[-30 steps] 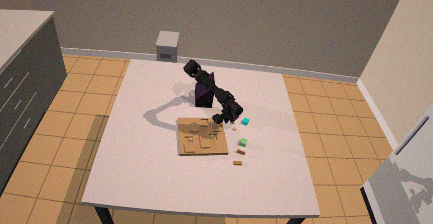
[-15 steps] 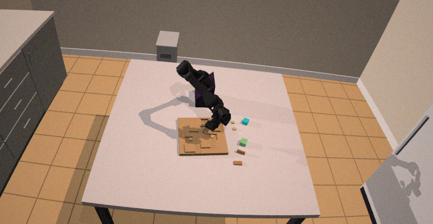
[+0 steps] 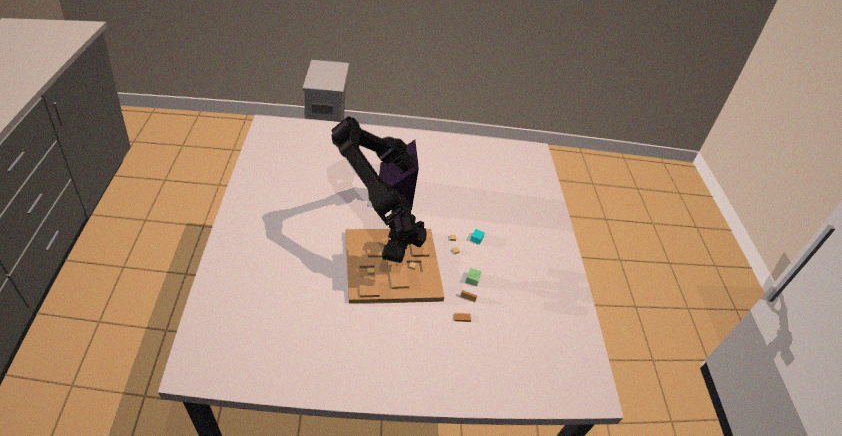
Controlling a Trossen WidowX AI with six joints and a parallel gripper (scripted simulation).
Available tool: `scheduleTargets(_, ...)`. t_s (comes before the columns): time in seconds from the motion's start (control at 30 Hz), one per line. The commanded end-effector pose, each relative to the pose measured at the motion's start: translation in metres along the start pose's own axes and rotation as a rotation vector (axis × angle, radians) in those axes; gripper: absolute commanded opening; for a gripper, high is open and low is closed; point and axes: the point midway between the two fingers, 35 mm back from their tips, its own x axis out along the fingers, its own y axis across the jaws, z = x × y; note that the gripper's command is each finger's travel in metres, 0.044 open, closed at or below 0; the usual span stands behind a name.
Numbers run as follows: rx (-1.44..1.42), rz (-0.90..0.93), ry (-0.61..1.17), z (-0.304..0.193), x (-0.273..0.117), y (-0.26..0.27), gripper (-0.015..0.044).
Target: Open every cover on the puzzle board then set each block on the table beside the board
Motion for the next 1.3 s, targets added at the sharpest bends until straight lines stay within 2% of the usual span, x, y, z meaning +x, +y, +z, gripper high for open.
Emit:
scheduleTargets(0.0,-0.092,-0.01,0.013,-0.022,-0.002,-0.013,0.0)
scheduleTargets(0.33,-0.308,-0.001,0.052,-0.072,0.0,-0.031,0.0)
scheduleTargets(0.6,-0.312,-0.001,0.053,-0.073,0.004,-0.031,0.0)
scheduleTargets(0.97,-0.312,-0.001,0.055,-0.075,0.049,-0.033,0.0)
scheduleTargets(1.27,-0.312,-0.001,0.055,-0.075,0.054,-0.033,0.0)
